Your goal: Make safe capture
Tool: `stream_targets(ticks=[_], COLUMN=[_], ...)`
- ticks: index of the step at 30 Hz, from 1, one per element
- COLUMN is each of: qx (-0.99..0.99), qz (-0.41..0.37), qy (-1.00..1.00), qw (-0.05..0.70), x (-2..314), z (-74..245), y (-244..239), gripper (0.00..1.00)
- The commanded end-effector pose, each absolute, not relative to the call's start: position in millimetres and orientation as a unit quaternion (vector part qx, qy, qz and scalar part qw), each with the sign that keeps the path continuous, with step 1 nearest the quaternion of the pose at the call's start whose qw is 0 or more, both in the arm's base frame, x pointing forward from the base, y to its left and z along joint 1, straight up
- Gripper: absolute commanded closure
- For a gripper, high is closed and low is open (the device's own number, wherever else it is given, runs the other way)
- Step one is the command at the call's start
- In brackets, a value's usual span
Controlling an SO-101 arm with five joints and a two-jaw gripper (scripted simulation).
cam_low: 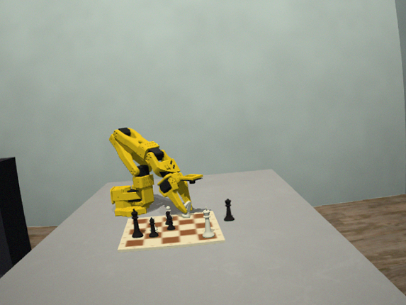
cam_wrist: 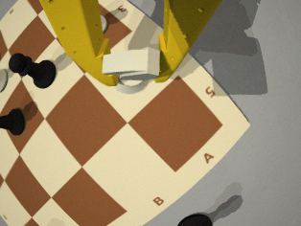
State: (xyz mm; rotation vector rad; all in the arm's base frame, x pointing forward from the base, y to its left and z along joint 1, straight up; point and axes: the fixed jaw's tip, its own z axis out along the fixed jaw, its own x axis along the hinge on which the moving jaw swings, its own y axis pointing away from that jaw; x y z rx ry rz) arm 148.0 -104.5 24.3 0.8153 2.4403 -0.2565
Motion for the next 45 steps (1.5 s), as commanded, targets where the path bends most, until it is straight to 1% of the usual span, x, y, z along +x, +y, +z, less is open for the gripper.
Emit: stream_targets(ticks=[1,11,20,24,45], qx=[0.303,0.303,0.303,0.303,0.302], qz=[-0.088,-0.088,-0.088,-0.088,-0.081], qy=[0.915,0.915,0.915,0.915,0.915], qw=[0.253,0.253,0.253,0.253,0.255], x=[141.4,141.4,141.4,141.4,144.0], z=[14.8,14.8,14.8,14.8,14.8], y=[-98.6,-98.6,-98.6,-98.6,-95.0], gripper=[1.0,0.98,0.9,0.87,0.87])
